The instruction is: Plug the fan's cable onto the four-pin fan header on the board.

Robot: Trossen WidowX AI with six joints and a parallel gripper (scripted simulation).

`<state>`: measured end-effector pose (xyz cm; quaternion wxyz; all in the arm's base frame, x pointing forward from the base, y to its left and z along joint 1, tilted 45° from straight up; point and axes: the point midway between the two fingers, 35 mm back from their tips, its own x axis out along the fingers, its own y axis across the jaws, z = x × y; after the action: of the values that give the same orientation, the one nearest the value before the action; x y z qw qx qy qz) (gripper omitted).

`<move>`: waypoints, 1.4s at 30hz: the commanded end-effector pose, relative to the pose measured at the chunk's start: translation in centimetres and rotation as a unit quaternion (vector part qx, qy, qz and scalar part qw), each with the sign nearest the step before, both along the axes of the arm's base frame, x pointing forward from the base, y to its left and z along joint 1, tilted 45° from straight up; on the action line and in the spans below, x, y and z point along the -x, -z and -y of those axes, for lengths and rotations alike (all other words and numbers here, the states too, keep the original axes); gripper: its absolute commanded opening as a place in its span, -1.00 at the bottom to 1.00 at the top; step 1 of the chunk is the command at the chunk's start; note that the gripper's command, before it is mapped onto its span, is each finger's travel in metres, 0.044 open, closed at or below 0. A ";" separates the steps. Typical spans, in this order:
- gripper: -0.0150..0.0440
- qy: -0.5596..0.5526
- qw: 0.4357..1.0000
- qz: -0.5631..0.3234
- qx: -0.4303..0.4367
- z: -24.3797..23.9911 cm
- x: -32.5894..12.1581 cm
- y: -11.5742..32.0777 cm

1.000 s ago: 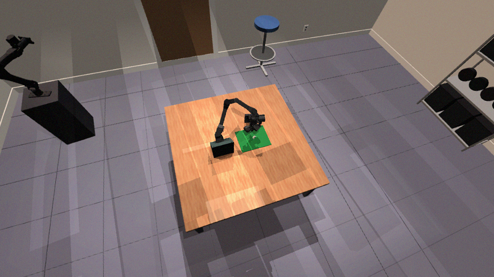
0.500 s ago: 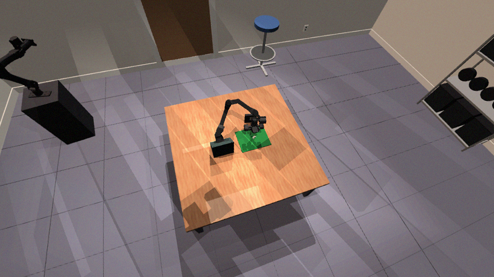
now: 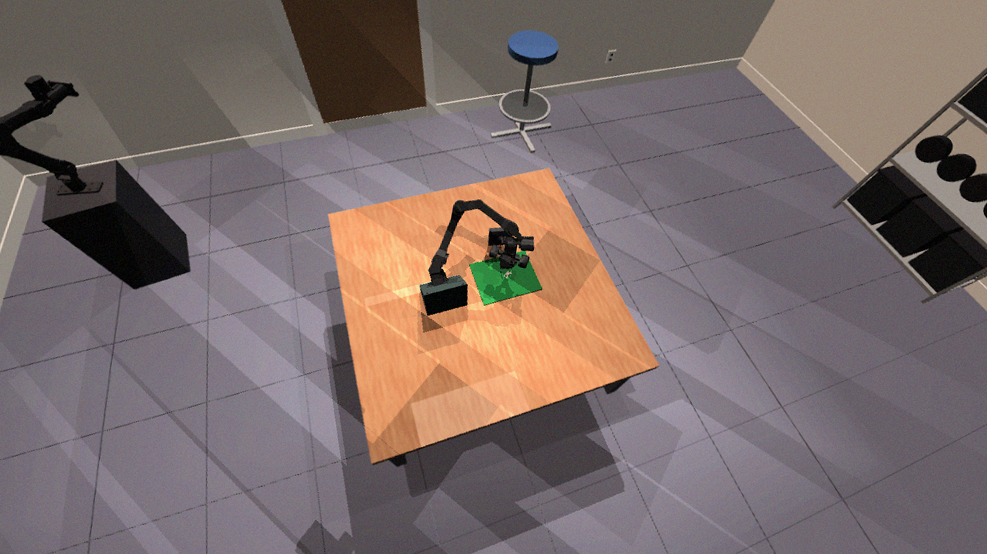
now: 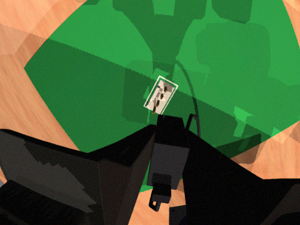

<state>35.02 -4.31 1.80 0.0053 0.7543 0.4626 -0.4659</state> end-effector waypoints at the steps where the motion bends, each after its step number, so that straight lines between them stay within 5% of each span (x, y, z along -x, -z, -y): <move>1: -0.49 0.052 0.997 -0.052 -0.008 0.5 0.0 0.5; 8: -0.49 0.118 0.986 -0.117 -0.021 0.9 0.0 1.0; 42: -0.49 0.118 0.986 -0.117 -0.021 -0.2 0.5 2.8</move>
<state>34.58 -4.79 -0.28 -0.1170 0.7459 0.3768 -0.5366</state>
